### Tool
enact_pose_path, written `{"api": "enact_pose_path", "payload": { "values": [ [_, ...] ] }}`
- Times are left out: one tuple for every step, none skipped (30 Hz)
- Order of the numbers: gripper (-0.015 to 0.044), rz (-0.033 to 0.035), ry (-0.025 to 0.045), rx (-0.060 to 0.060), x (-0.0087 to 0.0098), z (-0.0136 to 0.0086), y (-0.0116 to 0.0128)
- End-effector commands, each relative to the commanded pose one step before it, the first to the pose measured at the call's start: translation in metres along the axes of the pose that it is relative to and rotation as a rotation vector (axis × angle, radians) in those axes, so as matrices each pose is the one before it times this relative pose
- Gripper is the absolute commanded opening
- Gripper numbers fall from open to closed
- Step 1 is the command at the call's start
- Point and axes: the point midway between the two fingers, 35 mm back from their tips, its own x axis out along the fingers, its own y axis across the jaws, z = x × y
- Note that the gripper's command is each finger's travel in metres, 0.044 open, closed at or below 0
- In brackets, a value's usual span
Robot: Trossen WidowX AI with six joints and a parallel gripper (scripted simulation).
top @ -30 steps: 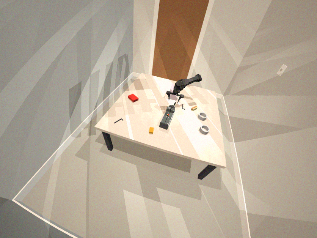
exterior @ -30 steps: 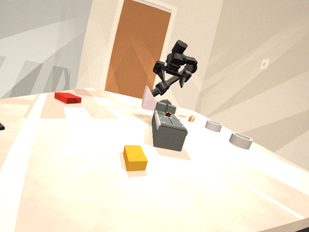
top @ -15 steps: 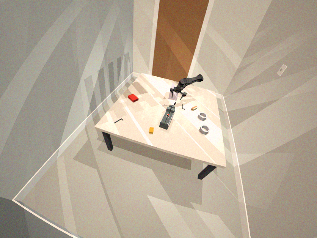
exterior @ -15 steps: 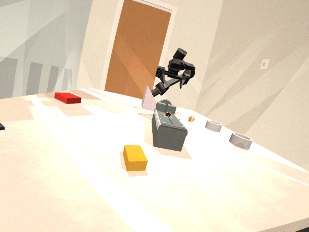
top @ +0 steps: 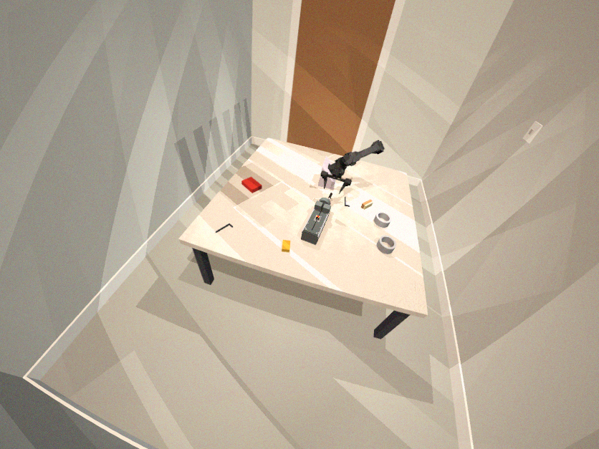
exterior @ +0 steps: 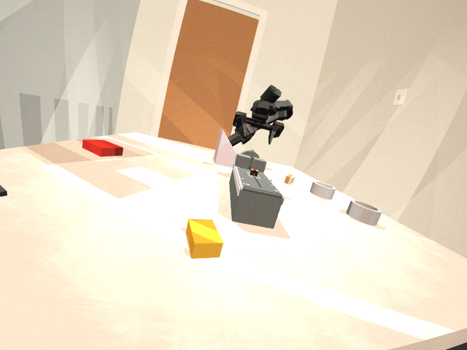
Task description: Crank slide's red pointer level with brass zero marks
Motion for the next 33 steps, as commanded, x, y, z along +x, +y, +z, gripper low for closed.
{"api": "enact_pose_path", "payload": {
  "values": [
    [0.044,-0.00429,-0.00256,0.0056,0.00583,-0.00841,-0.00066],
    [0.044,0.00013,-0.0001,0.0001,0.00037,-0.00046,0.00004],
    [0.044,-0.00005,0.00005,0.0,0.00023,-0.00016,-0.00002],
    [0.044,-0.00016,0.00016,-0.0001,0.00067,-0.00048,-0.00007],
    [0.044,-0.00026,0.00025,-0.0001,0.00112,-0.00081,-0.00011],
    [0.044,-0.00029,0.00029,-0.0001,0.00133,-0.00098,-0.00013],
    [0.044,-0.00027,0.00027,-0.0001,0.00132,-0.00099,-0.00012],
    [0.044,-0.00025,0.00025,-0.0001,0.00131,-0.00099,-0.00011],
    [0.044,-0.00024,0.00023,-0.0001,0.0013,-0.001,-0.0001],
    [0.044,-0.00022,0.00021,-0.0001,0.00128,-0.00101,-0.00009],
    [0.044,-0.0002,0.00019,-0.0001,0.00127,-0.00102,-0.00008],
    [0.044,-0.00018,0.00018,-0.0001,0.00126,-0.00103,-0.00007],
    [0.044,-0.00016,0.00016,-0.0001,0.00124,-0.00103,-0.00006],
    [0.044,-0.00014,0.00014,-0.0001,0.00123,-0.00104,-0.00006],
    [0.044,-0.00012,0.00012,-0.0001,0.00122,-0.00105,-0.00005],
    [0.044,-0.0001,0.00011,0.0,0.00121,-0.00106,-0.00004],
    [0.044,-0.00008,0.00009,0.0,0.00119,-0.00106,-0.00003],
    [0.044,-0.00006,0.00007,0.0,0.00118,-0.00107,-0.00002],
    [0.044,-0.00004,0.00005,0.0,0.00117,-0.00108,-0.00002],
    [0.044,-0.00003,0.00004,0.0,0.00115,-0.00108,-0.00001],
    [0.044,-0.00001,0.00002,0.0,0.00114,-0.00109,0.0],
    [0.044,0.00001,0.00001,0.0,0.00112,-0.0011,0.00001],
    [0.044,0.00004,-0.00001,0.0,0.00116,-0.00115,0.00001],
    [0.044,0.00006,-0.00003,0.0,0.00115,-0.00117,0.00002],
    [0.044,0.00008,-0.00005,0.0,0.00113,-0.00117,0.00003],
    [0.044,0.0001,-0.00006,0.0001,0.00112,-0.00118,0.00004],
    [0.044,0.00013,-0.00008,0.0001,0.0011,-0.00119,0.00005],
    [0.044,0.00015,-0.0001,0.0001,0.00108,-0.00119,0.00005],
    [0.044,0.00017,-0.00011,0.0001,0.00107,-0.0012,0.00006],
    [0.044,0.0002,-0.00013,0.0001,0.00105,-0.00121,0.00007],
    [0.044,0.00022,-0.00014,0.0001,0.00103,-0.00121,0.00008],
    [0.044,0.00024,-0.00016,0.0001,0.00102,-0.00122,0.00008],
    [0.044,0.00027,-0.00017,0.0001,0.001,-0.00123,0.00009]
  ]
}}
